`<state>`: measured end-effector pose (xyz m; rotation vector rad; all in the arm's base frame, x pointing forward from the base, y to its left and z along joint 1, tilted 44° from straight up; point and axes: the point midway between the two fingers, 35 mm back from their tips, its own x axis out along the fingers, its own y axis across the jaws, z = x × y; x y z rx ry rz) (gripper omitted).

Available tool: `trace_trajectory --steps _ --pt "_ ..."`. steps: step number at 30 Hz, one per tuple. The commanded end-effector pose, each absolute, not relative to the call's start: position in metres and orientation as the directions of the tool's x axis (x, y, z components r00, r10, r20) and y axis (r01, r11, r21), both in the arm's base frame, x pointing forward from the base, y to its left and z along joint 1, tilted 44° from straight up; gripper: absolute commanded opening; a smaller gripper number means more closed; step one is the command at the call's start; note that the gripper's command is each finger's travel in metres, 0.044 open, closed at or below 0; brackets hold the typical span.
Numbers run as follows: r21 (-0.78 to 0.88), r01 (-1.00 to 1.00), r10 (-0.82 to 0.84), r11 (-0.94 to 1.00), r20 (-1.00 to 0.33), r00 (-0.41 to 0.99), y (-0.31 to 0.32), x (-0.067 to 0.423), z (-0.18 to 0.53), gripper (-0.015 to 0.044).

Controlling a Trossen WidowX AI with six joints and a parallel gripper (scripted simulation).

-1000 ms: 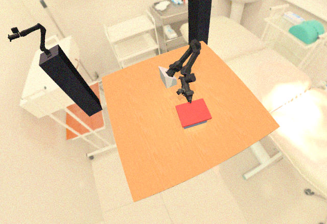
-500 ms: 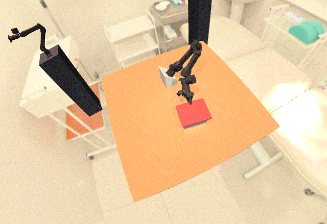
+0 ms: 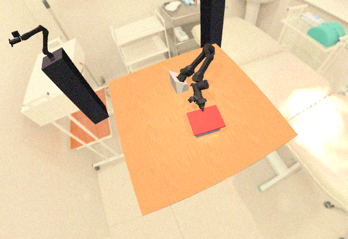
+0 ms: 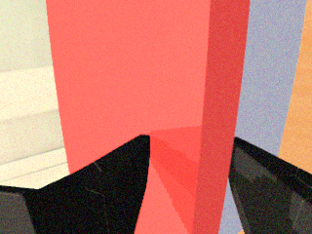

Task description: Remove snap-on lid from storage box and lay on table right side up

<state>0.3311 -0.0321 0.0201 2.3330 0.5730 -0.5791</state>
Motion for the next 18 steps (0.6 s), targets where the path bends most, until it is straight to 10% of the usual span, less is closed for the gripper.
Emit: trace_trajectory --steps 1,18 --pt "0.490 0.536 0.245 -0.688 -0.539 0.806 -0.0323 0.3309 0.0201 0.0000" --pt "0.490 0.536 0.245 -0.688 -0.539 0.806 -0.0346 0.3304 0.0226 0.0000"
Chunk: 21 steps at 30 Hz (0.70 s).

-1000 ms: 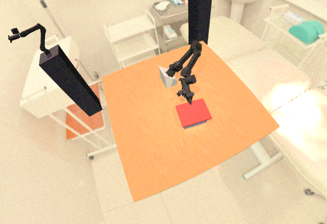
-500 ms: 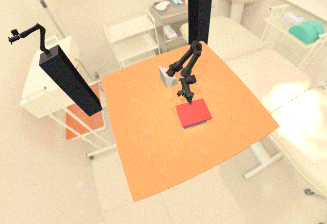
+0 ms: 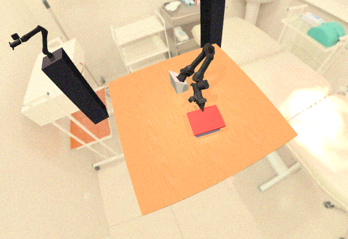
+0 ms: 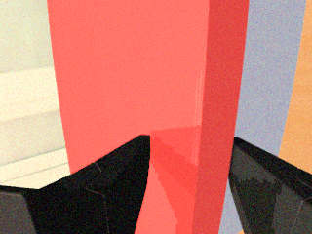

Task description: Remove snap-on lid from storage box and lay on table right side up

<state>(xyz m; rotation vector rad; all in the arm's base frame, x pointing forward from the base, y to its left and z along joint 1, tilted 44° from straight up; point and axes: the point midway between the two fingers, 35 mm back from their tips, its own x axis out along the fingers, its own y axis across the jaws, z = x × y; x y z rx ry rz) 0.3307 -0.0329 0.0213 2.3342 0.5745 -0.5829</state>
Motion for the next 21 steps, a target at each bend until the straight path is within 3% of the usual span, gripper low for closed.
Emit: trace_trajectory --steps 1,21 --pt "0.490 0.536 0.245 -0.687 -0.539 0.806 -0.0348 0.3303 0.0228 0.0000" --pt "0.490 0.536 0.245 -0.687 -0.539 0.806 -0.0373 0.3288 0.0258 0.0000"
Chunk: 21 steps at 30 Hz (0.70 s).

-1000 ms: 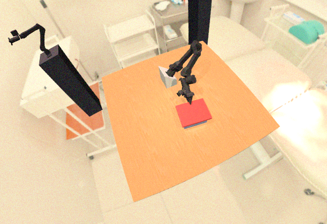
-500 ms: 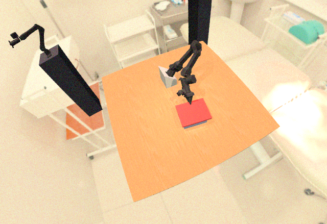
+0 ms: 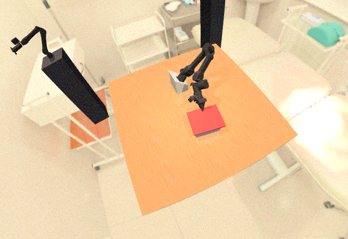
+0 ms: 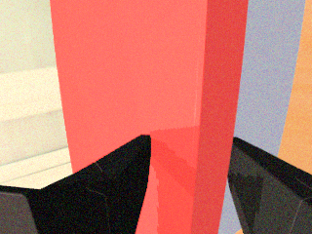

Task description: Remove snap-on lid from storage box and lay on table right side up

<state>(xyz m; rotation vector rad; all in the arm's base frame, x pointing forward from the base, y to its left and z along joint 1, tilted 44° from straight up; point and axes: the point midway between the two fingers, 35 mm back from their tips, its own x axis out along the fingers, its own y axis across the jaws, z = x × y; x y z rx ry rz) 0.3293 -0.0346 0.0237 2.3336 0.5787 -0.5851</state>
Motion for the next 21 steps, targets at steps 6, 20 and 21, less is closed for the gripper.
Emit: trace_trajectory --steps 6,20,21 --pt "0.490 0.536 0.245 -0.687 -0.539 0.806 -0.0380 0.3285 0.0267 0.0000" --pt "0.490 0.536 0.245 -0.687 -0.539 0.806 -0.0399 0.3279 0.0287 0.0000" --pt "0.490 0.536 0.245 -0.687 -0.539 0.806 -0.0401 0.3278 0.0289 0.0000"
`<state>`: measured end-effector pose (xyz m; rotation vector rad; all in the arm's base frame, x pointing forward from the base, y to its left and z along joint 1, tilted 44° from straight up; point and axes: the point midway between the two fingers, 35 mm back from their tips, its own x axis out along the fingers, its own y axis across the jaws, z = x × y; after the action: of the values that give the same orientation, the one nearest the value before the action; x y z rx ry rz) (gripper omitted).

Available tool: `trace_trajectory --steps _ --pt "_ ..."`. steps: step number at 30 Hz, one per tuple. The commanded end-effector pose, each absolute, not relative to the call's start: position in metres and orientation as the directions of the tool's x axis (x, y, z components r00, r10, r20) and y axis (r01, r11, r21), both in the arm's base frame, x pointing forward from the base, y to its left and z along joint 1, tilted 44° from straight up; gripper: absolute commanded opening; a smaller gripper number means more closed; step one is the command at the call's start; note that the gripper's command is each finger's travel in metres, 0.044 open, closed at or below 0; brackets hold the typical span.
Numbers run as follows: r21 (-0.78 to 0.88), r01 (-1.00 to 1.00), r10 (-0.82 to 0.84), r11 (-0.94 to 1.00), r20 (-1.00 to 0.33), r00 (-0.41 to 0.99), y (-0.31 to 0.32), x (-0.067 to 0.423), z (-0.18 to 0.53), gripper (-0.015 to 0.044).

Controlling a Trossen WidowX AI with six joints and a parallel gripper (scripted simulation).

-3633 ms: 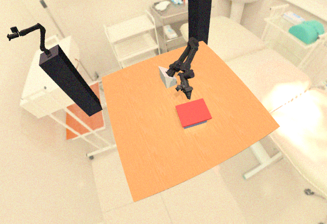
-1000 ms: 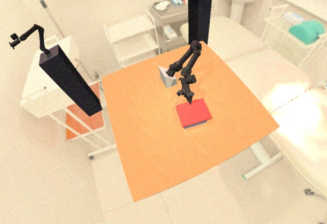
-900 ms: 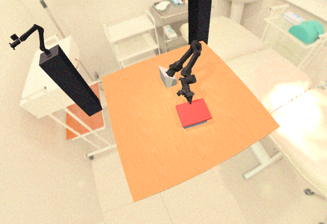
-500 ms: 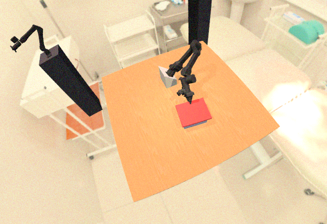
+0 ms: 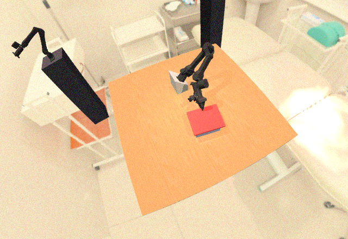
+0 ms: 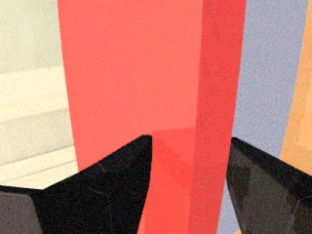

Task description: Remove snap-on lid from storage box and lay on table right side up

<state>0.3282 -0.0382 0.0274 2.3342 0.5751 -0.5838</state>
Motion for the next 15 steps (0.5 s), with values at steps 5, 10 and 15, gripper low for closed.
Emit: trace_trajectory --steps 5,10,15 --pt "0.490 0.536 0.244 -0.687 -0.539 0.806 -0.0407 0.3277 0.0296 0.0000" --pt "0.490 0.536 0.244 -0.687 -0.539 0.806 -0.0415 0.3276 0.0303 0.0000" --pt "0.489 0.533 0.241 -0.690 -0.539 0.807 -0.0420 0.3282 0.0304 0.0000"
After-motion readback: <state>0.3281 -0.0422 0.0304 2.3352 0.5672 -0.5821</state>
